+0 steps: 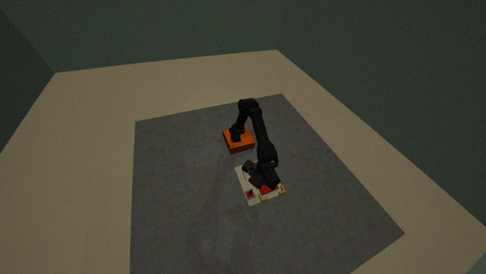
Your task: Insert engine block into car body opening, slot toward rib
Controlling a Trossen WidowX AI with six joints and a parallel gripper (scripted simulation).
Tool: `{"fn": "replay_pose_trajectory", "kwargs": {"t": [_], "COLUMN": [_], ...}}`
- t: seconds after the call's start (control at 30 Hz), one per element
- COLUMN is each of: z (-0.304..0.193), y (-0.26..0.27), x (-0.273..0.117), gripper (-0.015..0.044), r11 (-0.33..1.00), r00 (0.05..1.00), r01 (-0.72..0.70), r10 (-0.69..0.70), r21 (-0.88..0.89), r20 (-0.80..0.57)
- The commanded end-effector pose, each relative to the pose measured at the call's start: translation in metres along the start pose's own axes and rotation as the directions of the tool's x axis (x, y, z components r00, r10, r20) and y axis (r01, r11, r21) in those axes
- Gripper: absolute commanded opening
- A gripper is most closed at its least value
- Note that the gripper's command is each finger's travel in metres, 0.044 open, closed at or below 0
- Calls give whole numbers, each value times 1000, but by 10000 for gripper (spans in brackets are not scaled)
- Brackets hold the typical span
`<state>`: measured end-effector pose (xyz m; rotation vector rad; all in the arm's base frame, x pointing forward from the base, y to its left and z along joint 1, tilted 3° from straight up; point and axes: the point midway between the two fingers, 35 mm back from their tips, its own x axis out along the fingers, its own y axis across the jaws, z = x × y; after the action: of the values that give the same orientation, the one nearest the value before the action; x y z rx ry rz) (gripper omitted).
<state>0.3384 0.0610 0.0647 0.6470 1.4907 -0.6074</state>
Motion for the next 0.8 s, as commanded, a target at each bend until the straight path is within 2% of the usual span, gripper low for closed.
{"fn": "replay_pose_trajectory", "kwargs": {"t": [0.0, 0.37, 0.77], "z": [-9, -32, -56], "y": [5, 19, 32], "x": [5, 17, 29], "gripper": [0, 0, 0], "r11": [990, 865, 598], "r00": [1000, 1000, 1000], "r01": [-2, -6, -11], "r10": [1, 2, 3], "r21": [-142, -502, -801], "r20": [-6, -8, -11]}}
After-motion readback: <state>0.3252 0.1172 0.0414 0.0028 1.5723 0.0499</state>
